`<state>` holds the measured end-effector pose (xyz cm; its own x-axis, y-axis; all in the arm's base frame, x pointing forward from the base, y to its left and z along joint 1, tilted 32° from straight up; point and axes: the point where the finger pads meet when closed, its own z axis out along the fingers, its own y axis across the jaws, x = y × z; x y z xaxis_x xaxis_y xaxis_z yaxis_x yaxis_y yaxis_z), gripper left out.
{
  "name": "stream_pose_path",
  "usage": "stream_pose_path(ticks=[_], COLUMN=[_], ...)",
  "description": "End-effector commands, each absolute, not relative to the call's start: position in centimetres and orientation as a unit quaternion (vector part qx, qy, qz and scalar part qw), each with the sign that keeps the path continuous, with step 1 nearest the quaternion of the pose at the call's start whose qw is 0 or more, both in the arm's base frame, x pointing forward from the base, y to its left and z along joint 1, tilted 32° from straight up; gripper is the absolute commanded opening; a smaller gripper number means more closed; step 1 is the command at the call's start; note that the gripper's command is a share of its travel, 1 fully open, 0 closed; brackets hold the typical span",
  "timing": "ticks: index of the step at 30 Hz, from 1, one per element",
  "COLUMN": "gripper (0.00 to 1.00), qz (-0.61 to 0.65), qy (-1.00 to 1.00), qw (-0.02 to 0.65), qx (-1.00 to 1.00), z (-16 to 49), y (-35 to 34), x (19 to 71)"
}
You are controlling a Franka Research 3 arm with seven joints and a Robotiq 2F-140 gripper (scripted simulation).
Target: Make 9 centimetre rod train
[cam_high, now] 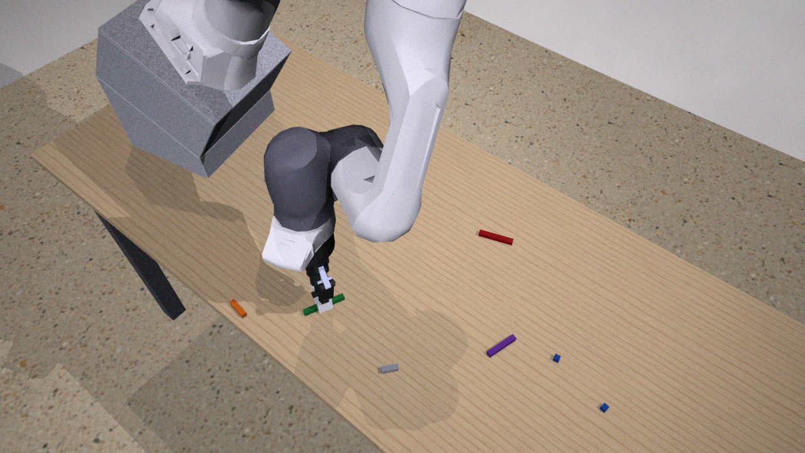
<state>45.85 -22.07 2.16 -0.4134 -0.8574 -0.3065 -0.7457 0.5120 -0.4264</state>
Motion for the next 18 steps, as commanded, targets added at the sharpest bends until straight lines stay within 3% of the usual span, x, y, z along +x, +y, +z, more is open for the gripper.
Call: stream_pose_path(ticks=[1,18], gripper=[0.12,0.12], qz=[-0.113,-0.112], qy=[0.831,0.831], qw=[0.249,0.249], qx=[-0.484,-0.484], z=[2.3,9.1], y=[-21.9,-22.4], x=[45.9,41.7])
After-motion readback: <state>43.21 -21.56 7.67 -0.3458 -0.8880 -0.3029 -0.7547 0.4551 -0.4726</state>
